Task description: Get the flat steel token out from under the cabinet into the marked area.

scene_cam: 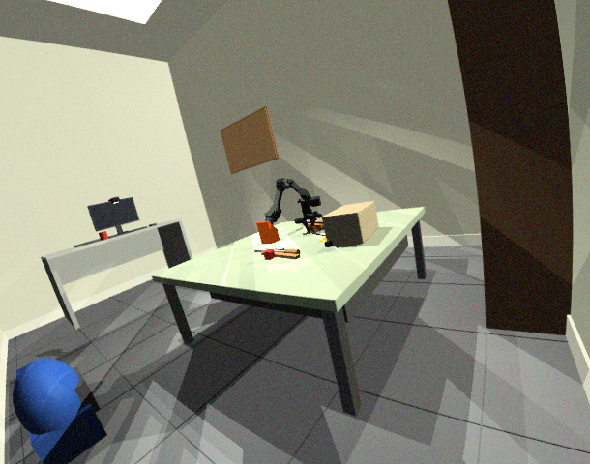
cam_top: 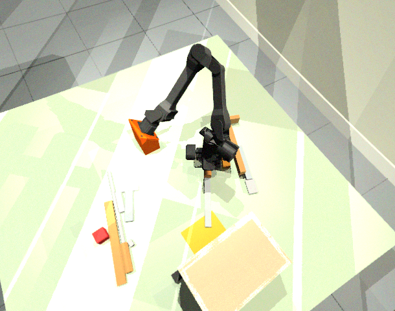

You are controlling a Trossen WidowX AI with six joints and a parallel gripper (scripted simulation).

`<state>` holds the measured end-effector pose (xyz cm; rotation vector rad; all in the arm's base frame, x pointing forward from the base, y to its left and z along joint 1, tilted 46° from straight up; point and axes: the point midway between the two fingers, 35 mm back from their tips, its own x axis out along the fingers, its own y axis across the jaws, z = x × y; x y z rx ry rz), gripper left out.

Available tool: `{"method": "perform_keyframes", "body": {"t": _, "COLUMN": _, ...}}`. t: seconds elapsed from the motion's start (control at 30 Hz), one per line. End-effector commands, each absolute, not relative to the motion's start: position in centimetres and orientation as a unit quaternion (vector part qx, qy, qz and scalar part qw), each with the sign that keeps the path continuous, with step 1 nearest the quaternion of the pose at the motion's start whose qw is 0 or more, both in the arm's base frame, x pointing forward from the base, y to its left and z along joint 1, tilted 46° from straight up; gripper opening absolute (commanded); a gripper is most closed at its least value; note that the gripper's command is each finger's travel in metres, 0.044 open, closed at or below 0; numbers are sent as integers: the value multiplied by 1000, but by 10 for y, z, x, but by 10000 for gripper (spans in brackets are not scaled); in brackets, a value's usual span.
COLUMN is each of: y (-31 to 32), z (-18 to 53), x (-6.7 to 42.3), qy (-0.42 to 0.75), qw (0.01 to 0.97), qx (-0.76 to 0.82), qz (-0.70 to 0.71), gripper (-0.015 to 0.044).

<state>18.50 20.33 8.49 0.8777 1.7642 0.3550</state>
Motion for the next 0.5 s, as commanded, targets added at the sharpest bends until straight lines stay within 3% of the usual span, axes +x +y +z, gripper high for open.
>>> {"method": "perform_keyframes", "body": {"t": 0.0, "y": 204, "z": 87, "x": 185, "qy": 739, "qw": 545, "qx": 363, "qz": 160, "gripper": 0}}
{"method": "perform_keyframes", "body": {"t": 0.47, "y": 204, "z": 87, "x": 185, "qy": 729, "qw": 564, "qx": 333, "qz": 200, "gripper": 0}}
